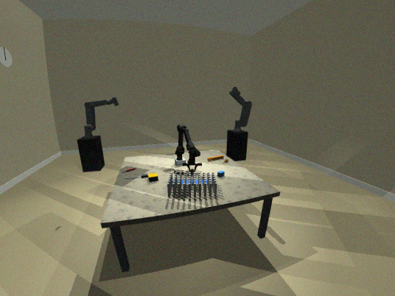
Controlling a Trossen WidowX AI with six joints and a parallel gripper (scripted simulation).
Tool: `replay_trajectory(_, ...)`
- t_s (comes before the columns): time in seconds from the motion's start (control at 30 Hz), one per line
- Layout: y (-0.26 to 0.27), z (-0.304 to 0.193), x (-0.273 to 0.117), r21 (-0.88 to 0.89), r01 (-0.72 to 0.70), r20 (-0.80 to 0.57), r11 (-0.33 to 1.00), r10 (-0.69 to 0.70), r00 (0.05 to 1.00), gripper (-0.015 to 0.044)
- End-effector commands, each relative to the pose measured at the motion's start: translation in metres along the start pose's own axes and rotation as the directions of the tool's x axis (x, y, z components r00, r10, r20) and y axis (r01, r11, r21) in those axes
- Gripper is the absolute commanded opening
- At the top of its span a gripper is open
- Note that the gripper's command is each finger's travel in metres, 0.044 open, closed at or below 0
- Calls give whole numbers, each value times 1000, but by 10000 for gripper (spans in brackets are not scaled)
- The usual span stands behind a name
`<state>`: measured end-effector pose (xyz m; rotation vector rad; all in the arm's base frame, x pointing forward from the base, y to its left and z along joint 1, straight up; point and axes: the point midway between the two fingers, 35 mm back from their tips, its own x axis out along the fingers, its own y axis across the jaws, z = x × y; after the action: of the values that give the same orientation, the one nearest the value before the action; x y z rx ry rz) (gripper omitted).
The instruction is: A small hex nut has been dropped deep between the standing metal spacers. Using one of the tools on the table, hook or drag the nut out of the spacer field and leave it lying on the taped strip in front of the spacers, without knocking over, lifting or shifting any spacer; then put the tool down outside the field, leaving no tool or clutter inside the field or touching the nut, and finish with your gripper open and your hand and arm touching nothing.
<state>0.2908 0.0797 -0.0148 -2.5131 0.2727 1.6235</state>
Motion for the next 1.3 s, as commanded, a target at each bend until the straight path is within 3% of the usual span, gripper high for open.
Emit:
replay_trajectory(0.0,1,3,-2,6,-5,-5,1000,5,1000,0)
replay_trajectory(1.27,0,18,-16,6,-4,-4,1000,4,1000,0)
